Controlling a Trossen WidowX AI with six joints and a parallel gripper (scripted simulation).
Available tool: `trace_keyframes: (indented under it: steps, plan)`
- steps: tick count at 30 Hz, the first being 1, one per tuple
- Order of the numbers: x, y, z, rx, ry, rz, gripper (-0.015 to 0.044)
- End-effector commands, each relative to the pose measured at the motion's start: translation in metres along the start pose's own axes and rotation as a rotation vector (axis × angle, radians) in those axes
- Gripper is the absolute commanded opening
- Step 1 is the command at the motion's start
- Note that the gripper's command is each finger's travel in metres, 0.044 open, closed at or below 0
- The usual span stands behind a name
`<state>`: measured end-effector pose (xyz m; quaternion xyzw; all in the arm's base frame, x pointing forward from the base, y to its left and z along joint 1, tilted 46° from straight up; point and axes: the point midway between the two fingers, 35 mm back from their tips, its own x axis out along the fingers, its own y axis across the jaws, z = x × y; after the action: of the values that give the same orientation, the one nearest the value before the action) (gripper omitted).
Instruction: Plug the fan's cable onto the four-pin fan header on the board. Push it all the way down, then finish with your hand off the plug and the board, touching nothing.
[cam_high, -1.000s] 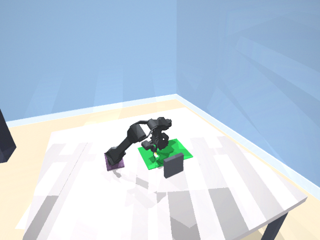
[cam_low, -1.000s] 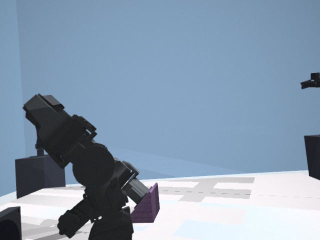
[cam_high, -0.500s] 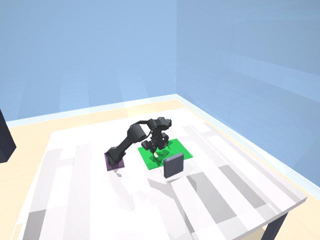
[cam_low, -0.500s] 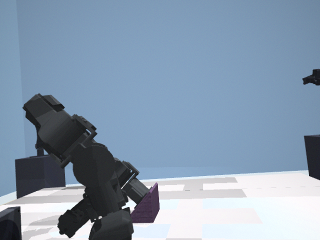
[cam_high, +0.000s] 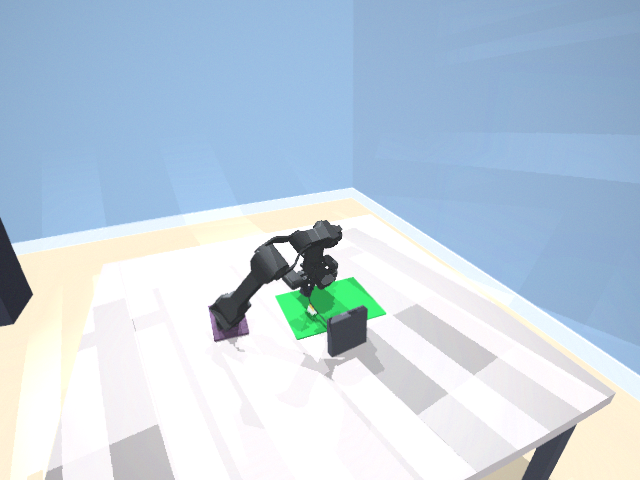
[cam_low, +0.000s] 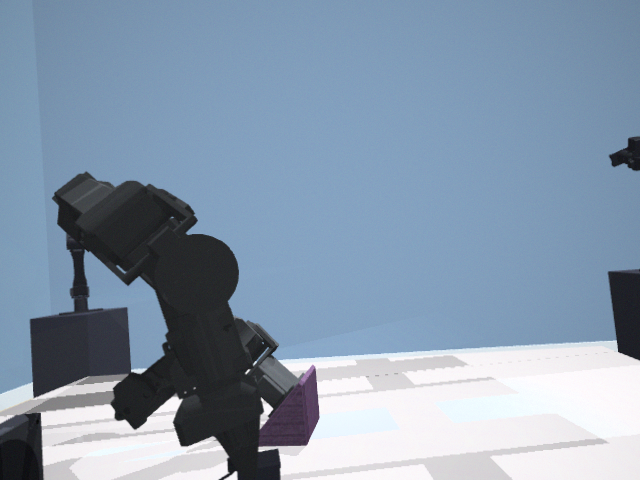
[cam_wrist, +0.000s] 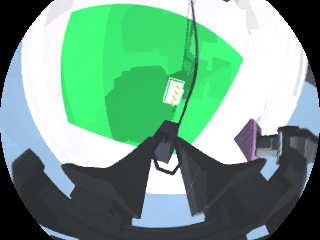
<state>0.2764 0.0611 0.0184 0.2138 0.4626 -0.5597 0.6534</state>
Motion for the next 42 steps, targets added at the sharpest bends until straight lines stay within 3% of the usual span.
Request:
trace_keyframes:
  steps: [1, 13, 42]
  plan:
    - [-0.016, 0.001, -0.005, 0.003, 0.007, 0.005, 0.0000]
    - [-0.040, -0.002, -0.009, -0.021, 0.001, 0.003, 0.0000]
    - [-0.054, 0.020, 0.046, -1.001, -0.145, -0.068, 0.0000]
